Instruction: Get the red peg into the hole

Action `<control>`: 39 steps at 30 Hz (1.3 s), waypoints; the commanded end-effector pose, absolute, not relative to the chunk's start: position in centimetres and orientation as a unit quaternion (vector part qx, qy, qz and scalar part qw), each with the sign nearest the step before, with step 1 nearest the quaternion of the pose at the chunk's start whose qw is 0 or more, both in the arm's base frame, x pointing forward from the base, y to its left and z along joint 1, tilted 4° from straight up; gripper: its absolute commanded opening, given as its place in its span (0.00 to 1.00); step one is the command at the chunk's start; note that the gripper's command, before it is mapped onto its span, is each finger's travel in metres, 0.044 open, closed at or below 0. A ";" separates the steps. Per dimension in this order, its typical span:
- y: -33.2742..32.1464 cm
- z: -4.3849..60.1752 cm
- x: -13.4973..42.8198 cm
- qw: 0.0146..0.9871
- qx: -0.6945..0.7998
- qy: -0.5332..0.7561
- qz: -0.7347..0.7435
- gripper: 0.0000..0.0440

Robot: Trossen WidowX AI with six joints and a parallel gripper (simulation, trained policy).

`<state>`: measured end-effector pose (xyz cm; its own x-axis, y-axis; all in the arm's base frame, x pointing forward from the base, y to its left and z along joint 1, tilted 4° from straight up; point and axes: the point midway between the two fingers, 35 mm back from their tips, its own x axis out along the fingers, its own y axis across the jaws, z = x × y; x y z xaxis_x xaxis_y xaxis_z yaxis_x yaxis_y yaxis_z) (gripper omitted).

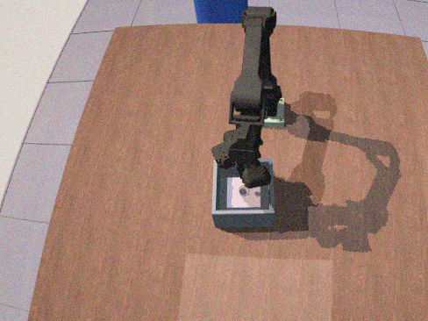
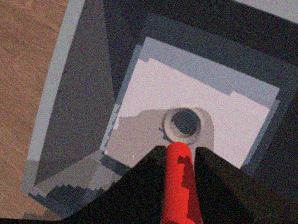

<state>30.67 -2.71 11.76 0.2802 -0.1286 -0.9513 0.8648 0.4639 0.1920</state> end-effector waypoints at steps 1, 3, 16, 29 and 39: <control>-3.1 11.2 31.1 0.700 0.382 0.490 -0.352 0.02; -3.3 10.7 31.3 0.696 0.383 0.494 -0.354 0.02; -4.3 7.7 31.9 0.679 0.357 0.531 -0.360 0.33; -5.5 8.0 34.7 0.680 0.348 0.542 -0.350 0.34; -6.8 8.0 36.0 0.672 0.345 0.554 -0.349 0.29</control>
<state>35.69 -6.48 7.94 0.1445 -0.0943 -0.9850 0.8531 0.5163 0.0757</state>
